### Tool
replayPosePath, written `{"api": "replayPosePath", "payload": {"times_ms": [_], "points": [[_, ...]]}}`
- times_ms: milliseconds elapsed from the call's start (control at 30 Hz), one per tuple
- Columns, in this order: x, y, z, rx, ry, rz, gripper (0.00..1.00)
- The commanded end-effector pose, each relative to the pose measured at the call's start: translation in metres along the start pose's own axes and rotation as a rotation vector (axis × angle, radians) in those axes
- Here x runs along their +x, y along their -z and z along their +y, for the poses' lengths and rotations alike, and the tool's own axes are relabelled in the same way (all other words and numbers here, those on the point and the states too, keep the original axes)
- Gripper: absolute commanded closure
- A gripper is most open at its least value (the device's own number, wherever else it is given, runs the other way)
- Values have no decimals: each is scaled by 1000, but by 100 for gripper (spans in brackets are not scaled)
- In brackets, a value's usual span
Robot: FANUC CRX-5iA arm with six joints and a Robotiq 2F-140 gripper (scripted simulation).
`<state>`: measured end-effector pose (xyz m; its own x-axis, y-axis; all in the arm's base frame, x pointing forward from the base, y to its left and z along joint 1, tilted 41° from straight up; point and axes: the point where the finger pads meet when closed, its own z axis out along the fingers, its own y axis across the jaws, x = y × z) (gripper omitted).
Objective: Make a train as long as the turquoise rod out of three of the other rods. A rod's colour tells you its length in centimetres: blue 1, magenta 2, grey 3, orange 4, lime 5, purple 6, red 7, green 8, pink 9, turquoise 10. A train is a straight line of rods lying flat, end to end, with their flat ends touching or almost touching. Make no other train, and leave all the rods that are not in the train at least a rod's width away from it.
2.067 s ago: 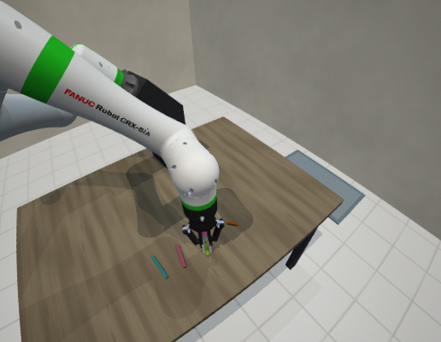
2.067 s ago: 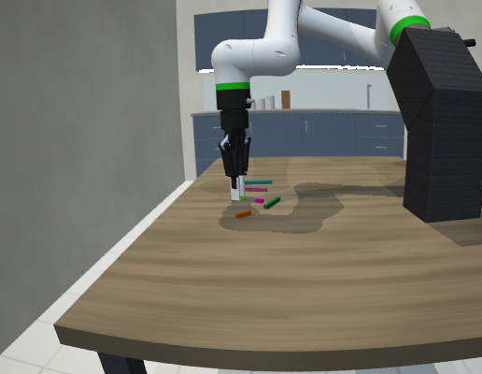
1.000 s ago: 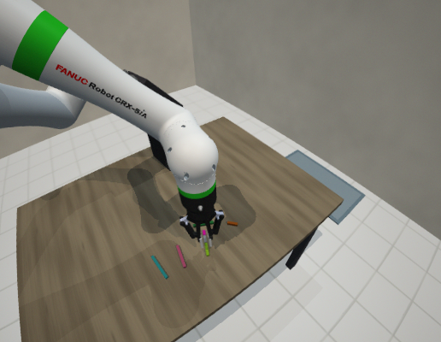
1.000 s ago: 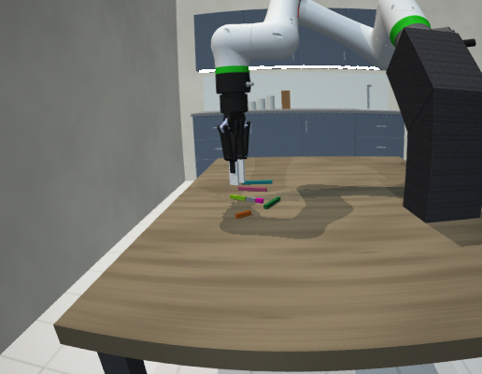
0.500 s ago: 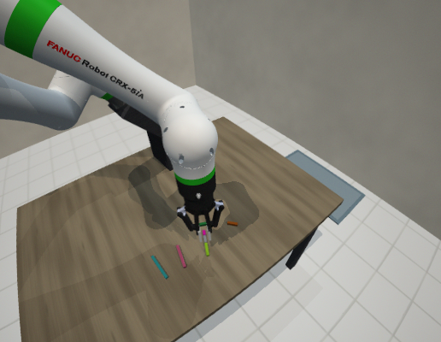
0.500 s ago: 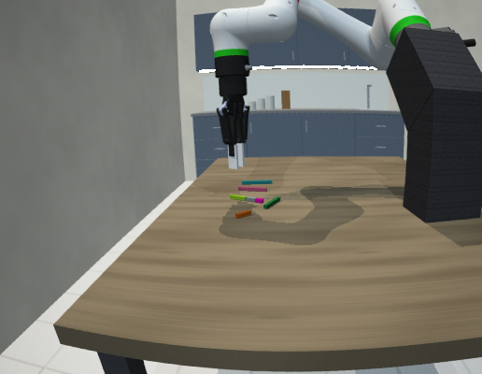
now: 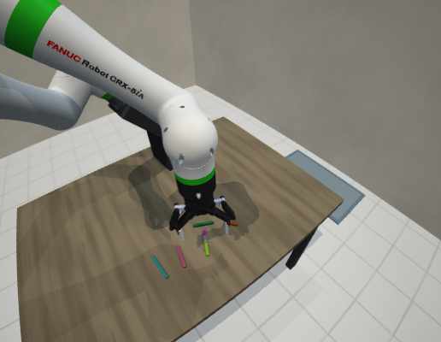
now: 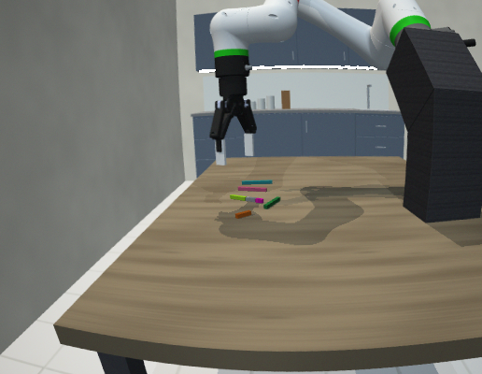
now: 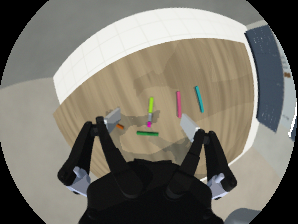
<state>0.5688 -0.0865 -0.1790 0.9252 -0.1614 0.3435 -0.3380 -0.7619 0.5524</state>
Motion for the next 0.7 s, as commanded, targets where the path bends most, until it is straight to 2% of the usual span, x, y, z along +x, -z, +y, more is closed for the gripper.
{"api": "replayPosePath", "payload": {"times_ms": [0,333,667], "points": [[0,0,0,0,0,0,0],[0,3,0,0,0,0,0],[0,27,0,0,0,0,0]]}}
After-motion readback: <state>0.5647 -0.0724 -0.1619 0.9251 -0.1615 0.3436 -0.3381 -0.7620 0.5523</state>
